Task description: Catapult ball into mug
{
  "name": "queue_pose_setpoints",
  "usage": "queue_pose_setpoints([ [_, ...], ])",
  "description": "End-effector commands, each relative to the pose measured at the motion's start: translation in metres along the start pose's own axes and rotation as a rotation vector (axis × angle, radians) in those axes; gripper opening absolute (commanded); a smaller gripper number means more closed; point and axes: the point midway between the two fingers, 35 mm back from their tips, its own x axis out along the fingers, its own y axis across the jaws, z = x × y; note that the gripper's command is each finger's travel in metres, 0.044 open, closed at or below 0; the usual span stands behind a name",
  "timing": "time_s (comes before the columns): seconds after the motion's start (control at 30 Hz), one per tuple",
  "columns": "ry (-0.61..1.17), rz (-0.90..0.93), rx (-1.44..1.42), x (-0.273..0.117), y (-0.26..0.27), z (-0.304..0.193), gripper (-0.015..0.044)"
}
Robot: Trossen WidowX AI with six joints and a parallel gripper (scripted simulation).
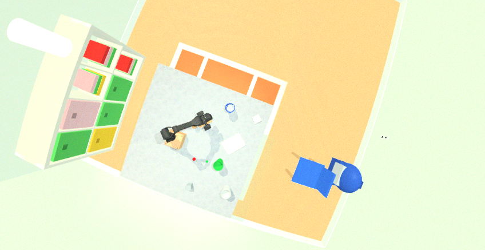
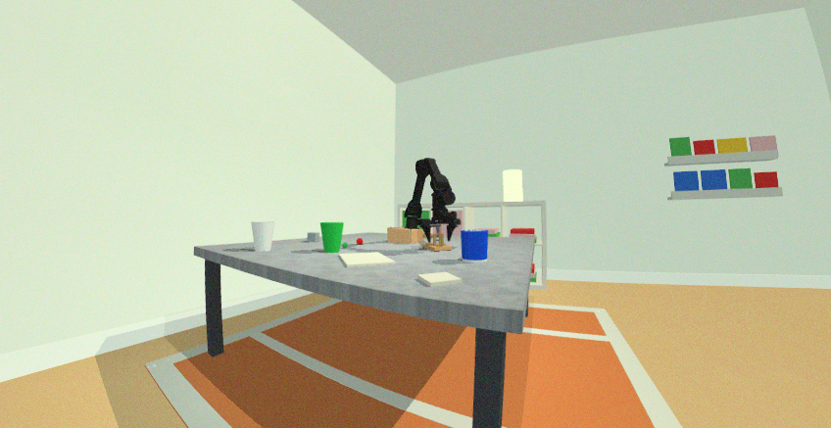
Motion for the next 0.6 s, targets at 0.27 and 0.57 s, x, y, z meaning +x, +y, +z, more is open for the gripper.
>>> queue_pose_setpoints([
  [0.27,0.001,0.0,0.0,0.001,0.0,-0.0003,0.023],
  [0.57,0.001,0.0,0.0,0.001,0.0,-0.0003,0.0111],
])
